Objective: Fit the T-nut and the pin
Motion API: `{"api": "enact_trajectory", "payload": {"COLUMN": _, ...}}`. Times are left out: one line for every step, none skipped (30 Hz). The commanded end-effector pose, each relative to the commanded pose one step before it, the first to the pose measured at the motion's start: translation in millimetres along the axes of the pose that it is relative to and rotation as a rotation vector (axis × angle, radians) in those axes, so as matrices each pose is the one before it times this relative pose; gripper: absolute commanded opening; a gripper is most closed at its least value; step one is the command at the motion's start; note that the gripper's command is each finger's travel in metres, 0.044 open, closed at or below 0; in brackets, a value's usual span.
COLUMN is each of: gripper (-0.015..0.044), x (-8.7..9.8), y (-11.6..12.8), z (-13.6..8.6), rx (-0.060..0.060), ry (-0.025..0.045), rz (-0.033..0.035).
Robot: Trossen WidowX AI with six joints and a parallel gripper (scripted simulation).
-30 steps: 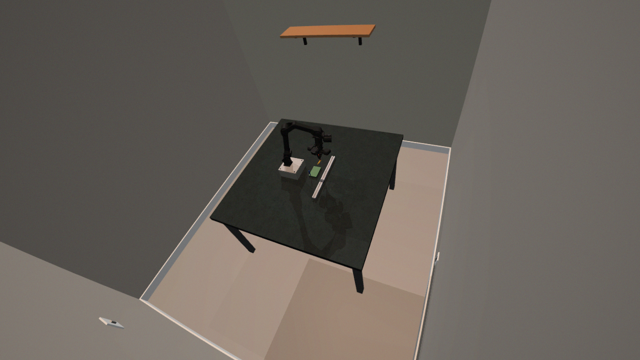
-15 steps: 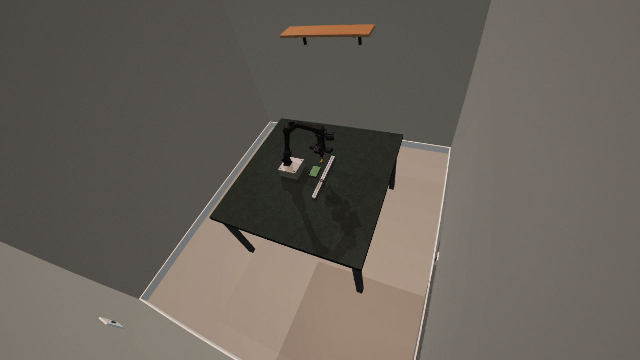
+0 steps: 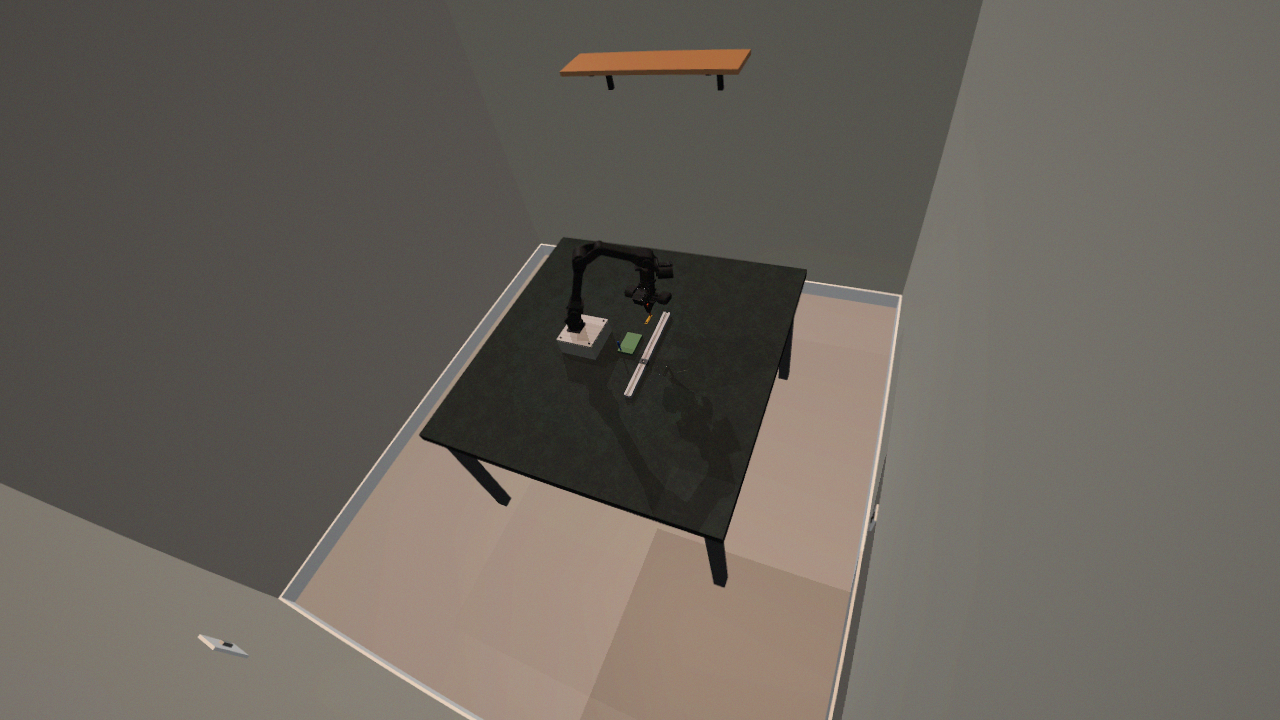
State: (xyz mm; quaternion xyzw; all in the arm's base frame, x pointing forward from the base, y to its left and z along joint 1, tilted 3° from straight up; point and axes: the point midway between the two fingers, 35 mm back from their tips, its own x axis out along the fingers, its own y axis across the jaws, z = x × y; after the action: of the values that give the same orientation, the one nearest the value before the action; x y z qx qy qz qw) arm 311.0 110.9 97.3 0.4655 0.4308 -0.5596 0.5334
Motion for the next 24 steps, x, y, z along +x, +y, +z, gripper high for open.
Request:
{"api": "enact_trajectory", "payload": {"gripper": -0.015, "x": -3.55, "y": 4.22, "z": -5.79, "rx": 0.0018, "ry": 0.00853, "rz": 0.00727}}
{"api": "enact_trajectory", "payload": {"gripper": -0.015, "x": -0.16, "y": 0.72, "z": -1.45, "rx": -0.0017, "ry": 0.00022, "rz": 0.00047}}
{"api": "enact_trajectory", "payload": {"gripper": -0.015, "x": -0.15, "y": 0.72, "z": -1.46, "rx": -0.0017, "ry": 0.00022, "rz": 0.00047}}
{"api": "enact_trajectory", "payload": {"gripper": -0.015, "x": -0.13, "y": 0.67, "z": -1.44, "rx": -0.0019, "ry": 0.00038, "rz": 0.00051}}
{"api": "enact_trajectory", "payload": {"gripper": -0.015, "x": -0.12, "y": 0.66, "z": -1.44, "rx": -0.0019, "ry": 0.00038, "rz": 0.00051}}
{"api": "enact_trajectory", "payload": {"gripper": -0.015, "x": -0.12, "y": 0.66, "z": -1.44, "rx": -0.0019, "ry": 0.00038, "rz": 0.00051}}
{"api": "enact_trajectory", "payload": {"gripper": -0.015, "x": -0.11, "y": 0.65, "z": -1.45, "rx": -0.0019, "ry": 0.00038, "rz": 0.00051}}
{"api": "enact_trajectory", "payload": {"gripper": -0.015, "x": -0.11, "y": 0.65, "z": -1.45, "rx": -0.0019, "ry": 0.00038, "rz": 0.0005}}
{"api": "enact_trajectory", "payload": {"gripper": -0.015, "x": -0.1, "y": 0.64, "z": -1.45, "rx": -0.0019, "ry": 0.00038, "rz": 0.0005}}
{"api": "enact_trajectory", "payload": {"gripper": -0.015, "x": -0.1, "y": 0.64, "z": -1.46, "rx": -0.0019, "ry": 0.00038, "rz": 0.0005}}
{"api": "enact_trajectory", "payload": {"gripper": -0.015, "x": -0.09, "y": 0.63, "z": -1.45, "rx": -0.0019, "ry": 0.00035, "rz": 0.00049}}
{"api": "enact_trajectory", "payload": {"gripper": -0.015, "x": -0.09, "y": 0.63, "z": -1.43, "rx": -0.0018, "ry": 0.00031, "rz": 0.00047}}
{"api": "enact_trajectory", "payload": {"gripper": -0.015, "x": -0.09, "y": 0.62, "z": -1.43, "rx": -0.0018, "ry": 0.00031, "rz": 0.00047}}
{"api": "enact_trajectory", "payload": {"gripper": -0.015, "x": -0.09, "y": 0.64, "z": -1.41, "rx": -0.0015, "ry": 0.00014, "rz": 0.00041}}
{"api": "enact_trajectory", "payload": {"gripper": -0.015, "x": -0.09, "y": 0.65, "z": -1.44, "rx": -0.0015, "ry": 0.00014, "rz": 0.00042}}
{"api": "enact_trajectory", "payload": {"gripper": -0.015, "x": -0.08, "y": 0.64, "z": -1.44, "rx": -0.0015, "ry": 0.00014, "rz": 0.00041}}
{"api": "enact_trajectory", "payload": {"gripper": -0.015, "x": -0.08, "y": 0.64, "z": -1.44, "rx": -0.0015, "ry": 0.00014, "rz": 0.00041}}
{"api": "enact_trajectory", "payload": {"gripper": -0.015, "x": -0.07, "y": 0.63, "z": -1.44, "rx": -0.0015, "ry": 0.00014, "rz": 0.00041}}
{"api": "enact_trajectory", "payload": {"gripper": -0.015, "x": -0.07, "y": 0.63, "z": -1.45, "rx": -0.0015, "ry": 0.00014, "rz": 0.00041}}
{"api": "enact_trajectory", "payload": {"gripper": -0.015, "x": -0.06, "y": 0.62, "z": -1.45, "rx": -0.0015, "ry": 0.00014, "rz": 0.00041}}
{"api": "enact_trajectory", "payload": {"gripper": -0.015, "x": -0.06, "y": 0.62, "z": -1.45, "rx": -0.0015, "ry": 0.00014, "rz": 0.00041}}
{"api": "enact_trajectory", "payload": {"gripper": -0.015, "x": -0.05, "y": 0.61, "z": -1.46, "rx": -0.0015, "ry": 0.00014, "rz": 0.00041}}
{"api": "enact_trajectory", "payload": {"gripper": -0.015, "x": -0.05, "y": 0.61, "z": -1.46, "rx": -0.0015, "ry": 0.00014, "rz": 0.00041}}
{"api": "enact_trajectory", "payload": {"gripper": -0.015, "x": -0.04, "y": 0.6, "z": -1.46, "rx": -0.0015, "ry": 0.00014, "rz": 0.00041}}
